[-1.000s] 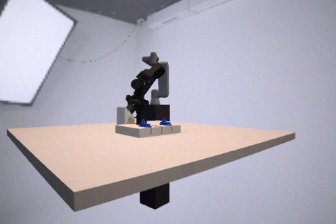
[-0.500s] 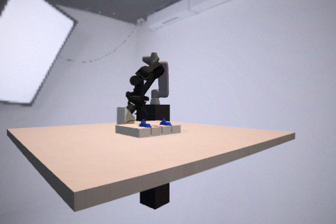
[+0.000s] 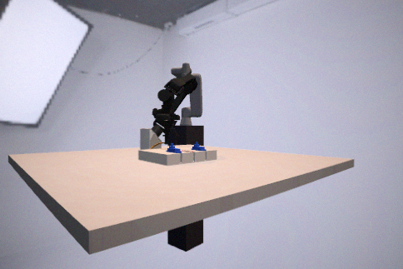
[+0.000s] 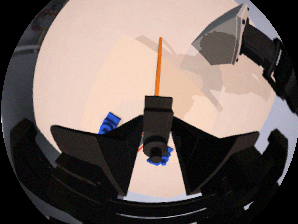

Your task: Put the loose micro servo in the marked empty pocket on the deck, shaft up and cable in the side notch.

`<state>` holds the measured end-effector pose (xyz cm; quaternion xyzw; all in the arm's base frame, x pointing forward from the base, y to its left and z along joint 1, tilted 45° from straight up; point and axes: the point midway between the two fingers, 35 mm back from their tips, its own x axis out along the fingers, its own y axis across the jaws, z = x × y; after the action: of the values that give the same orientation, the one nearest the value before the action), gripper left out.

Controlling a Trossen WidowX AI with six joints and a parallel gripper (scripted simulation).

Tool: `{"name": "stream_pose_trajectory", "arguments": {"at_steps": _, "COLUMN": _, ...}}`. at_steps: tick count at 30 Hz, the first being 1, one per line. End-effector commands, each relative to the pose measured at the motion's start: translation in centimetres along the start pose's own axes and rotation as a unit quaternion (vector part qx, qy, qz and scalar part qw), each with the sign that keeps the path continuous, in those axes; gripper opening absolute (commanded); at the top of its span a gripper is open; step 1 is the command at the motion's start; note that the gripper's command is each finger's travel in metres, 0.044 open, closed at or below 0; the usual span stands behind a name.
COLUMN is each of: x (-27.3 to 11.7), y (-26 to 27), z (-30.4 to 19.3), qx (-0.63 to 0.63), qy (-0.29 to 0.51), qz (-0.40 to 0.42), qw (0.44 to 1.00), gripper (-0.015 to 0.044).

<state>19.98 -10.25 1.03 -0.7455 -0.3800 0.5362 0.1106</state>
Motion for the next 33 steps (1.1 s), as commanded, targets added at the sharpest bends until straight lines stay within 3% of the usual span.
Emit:
{"name": "stream_pose_trajectory", "arguments": {"at_steps": 1, "x": -0.2, "y": 1.0, "z": -1.3, "qx": 0.001, "qy": 0.004, "qz": 0.003, "qw": 1.0, "gripper": 0.0}}
{"name": "stream_pose_trajectory", "arguments": {"at_steps": 18, "x": -0.2, "y": -1.2, "z": -2.8, "qx": -0.008, "qy": 0.004, "qz": 0.002, "qw": 1.0, "gripper": 0.0}}
{"name": "stream_pose_trajectory", "arguments": {"at_steps": 33, "x": -0.2, "y": -1.2, "z": -2.8, "qx": -0.247, "qy": 0.003, "qz": 0.003, "qw": 0.969, "gripper": 0.0}}
